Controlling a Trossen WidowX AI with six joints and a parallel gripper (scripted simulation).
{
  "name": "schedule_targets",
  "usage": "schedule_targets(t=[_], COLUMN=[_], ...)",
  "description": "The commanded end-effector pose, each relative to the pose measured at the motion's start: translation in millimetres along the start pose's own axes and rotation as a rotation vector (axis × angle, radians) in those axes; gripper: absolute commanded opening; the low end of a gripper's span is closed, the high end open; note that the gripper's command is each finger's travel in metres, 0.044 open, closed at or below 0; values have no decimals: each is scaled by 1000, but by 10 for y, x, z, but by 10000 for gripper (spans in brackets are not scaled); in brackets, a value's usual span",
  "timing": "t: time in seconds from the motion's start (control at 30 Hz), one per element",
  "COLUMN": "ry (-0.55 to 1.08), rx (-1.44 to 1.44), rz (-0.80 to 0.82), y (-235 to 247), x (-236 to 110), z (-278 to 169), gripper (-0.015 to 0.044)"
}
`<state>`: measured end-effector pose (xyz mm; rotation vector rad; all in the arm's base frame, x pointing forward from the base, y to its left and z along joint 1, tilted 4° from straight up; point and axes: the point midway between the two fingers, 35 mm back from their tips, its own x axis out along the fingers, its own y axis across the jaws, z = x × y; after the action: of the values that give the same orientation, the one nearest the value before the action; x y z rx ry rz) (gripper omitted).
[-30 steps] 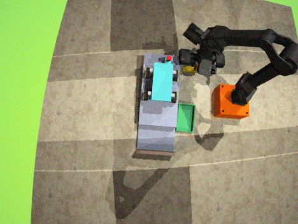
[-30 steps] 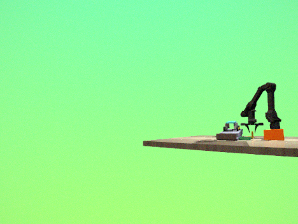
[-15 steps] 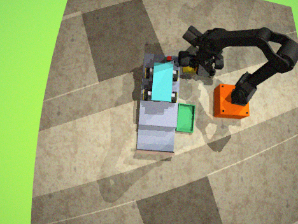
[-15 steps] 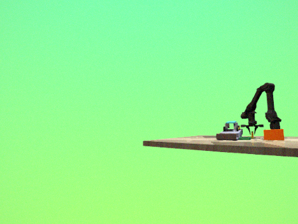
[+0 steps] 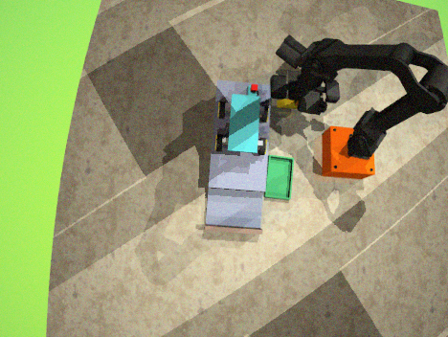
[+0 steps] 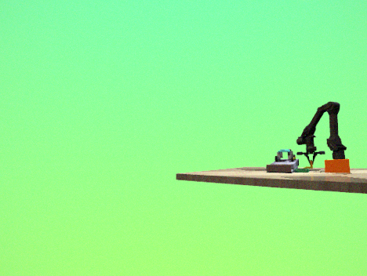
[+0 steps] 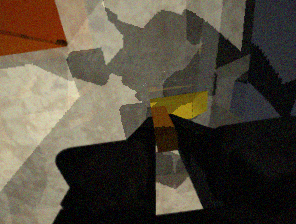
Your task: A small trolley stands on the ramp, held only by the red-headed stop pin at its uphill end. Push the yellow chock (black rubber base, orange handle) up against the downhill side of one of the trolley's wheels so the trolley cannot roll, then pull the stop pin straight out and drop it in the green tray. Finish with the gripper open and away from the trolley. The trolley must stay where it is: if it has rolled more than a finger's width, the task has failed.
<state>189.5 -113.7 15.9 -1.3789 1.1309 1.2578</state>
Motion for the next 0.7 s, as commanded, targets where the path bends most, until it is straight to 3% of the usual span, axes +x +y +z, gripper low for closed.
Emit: schedule_targets(t=[0.0,0.67], ry=[6,6], rx=[-4,-5], rz=[-15,-15], y=[-6,20], x=[-139,-810], z=[-2,4], gripper=[0,0])
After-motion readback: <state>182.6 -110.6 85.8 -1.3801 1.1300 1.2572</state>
